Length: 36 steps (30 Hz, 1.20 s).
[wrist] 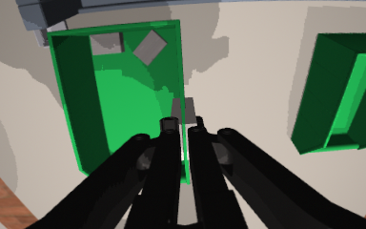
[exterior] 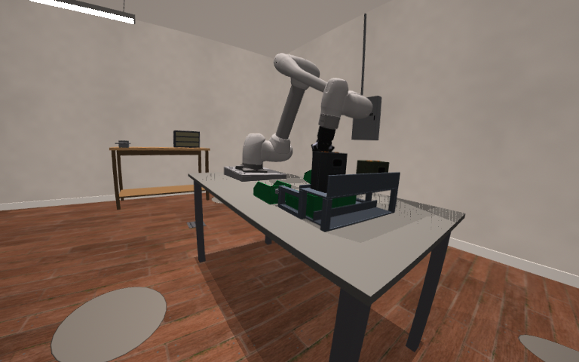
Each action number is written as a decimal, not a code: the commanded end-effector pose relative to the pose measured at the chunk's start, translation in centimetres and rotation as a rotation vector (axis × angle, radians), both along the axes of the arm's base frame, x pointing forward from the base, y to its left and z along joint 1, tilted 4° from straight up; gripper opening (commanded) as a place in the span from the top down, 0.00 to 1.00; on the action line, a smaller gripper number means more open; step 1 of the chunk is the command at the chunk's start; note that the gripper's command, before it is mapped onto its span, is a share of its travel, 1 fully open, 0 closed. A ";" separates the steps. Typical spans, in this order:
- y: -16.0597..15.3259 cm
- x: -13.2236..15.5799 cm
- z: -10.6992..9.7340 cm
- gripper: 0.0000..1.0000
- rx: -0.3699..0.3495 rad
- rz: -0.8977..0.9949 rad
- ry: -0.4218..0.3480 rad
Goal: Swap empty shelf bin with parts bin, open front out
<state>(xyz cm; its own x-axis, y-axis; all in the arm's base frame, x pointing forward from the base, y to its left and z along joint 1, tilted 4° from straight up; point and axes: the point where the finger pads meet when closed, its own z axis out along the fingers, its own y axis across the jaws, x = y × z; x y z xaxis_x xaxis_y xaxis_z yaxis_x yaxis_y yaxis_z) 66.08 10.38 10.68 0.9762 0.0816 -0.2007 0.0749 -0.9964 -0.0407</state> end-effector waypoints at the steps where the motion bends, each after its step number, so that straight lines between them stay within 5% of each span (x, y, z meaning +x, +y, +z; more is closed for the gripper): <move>1: 0.0 0.0 0.0 0.90 0.000 0.000 0.000; 36: 0.1 1.4 0.1 0.90 0.000 0.000 0.000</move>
